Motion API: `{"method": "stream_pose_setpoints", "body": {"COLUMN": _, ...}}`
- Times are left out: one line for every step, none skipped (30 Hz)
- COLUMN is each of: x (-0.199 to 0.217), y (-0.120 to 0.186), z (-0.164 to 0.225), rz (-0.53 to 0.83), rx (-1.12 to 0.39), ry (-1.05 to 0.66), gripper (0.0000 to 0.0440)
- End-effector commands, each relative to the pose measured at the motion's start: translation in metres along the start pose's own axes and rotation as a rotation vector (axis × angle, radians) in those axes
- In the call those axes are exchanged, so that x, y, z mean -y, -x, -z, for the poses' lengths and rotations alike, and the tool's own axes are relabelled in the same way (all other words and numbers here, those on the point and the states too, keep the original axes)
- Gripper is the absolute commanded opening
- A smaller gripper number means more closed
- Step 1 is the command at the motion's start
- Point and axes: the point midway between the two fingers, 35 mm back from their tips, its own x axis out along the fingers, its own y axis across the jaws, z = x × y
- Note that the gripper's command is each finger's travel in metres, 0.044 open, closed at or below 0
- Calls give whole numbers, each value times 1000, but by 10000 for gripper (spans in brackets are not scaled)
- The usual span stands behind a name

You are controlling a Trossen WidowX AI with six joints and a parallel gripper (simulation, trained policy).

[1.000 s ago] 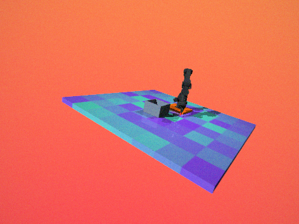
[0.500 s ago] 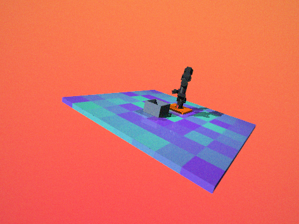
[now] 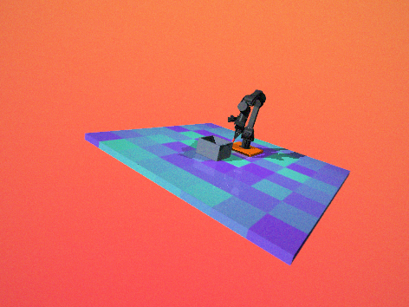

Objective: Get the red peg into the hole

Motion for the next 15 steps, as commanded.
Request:
{"method": "stream_pose_setpoints", "body": {"x": -5, "y": -1, "z": -15, "rz": -3, "rx": 25, "ry": -11, "gripper": 0}}
{"method": "stream_pose_setpoints", "body": {"x": -5, "y": -1, "z": -19, "rz": -3, "rx": 30, "ry": -14, "gripper": 0}}
{"method": "stream_pose_setpoints", "body": {"x": -6, "y": -2, "z": -23, "rz": -2, "rx": 35, "ry": -18, "gripper": 0}}
{"method": "stream_pose_setpoints", "body": {"x": -6, "y": -3, "z": -27, "rz": -2, "rx": 40, "ry": -22, "gripper": 0}}
{"method": "stream_pose_setpoints", "body": {"x": -7, "y": -3, "z": -30, "rz": -1, "rx": 44, "ry": -26, "gripper": 0}}
{"method": "stream_pose_setpoints", "body": {"x": -7, "y": -4, "z": -34, "rz": 0, "rx": 49, "ry": -30, "gripper": 0}}
{"method": "stream_pose_setpoints", "body": {"x": -8, "y": -5, "z": -37, "rz": 0, "rx": 53, "ry": -34, "gripper": 0}}
{"method": "stream_pose_setpoints", "body": {"x": -8, "y": -6, "z": -41, "rz": 1, "rx": 57, "ry": -38, "gripper": 0}}
{"method": "stream_pose_setpoints", "body": {"x": -8, "y": -8, "z": -44, "rz": 2, "rx": 60, "ry": -42, "gripper": 0}}
{"method": "stream_pose_setpoints", "body": {"x": -9, "y": -9, "z": -47, "rz": 3, "rx": 63, "ry": -46, "gripper": 0}}
{"method": "stream_pose_setpoints", "body": {"x": -9, "y": -10, "z": -51, "rz": 4, "rx": 66, "ry": -50, "gripper": 0}}
{"method": "stream_pose_setpoints", "body": {"x": -9, "y": -12, "z": -54, "rz": 5, "rx": 69, "ry": -54, "gripper": 1}}
{"method": "stream_pose_setpoints", "body": {"x": -9, "y": -13, "z": -57, "rz": 6, "rx": 71, "ry": -57, "gripper": 1}}
{"method": "stream_pose_setpoints", "body": {"x": -10, "y": -15, "z": -60, "rz": 7, "rx": 73, "ry": -61, "gripper": 1}}
{"method": "stream_pose_setpoints", "body": {"x": -10, "y": -16, "z": -62, "rz": 9, "rx": 74, "ry": -65, "gripper": 2}}
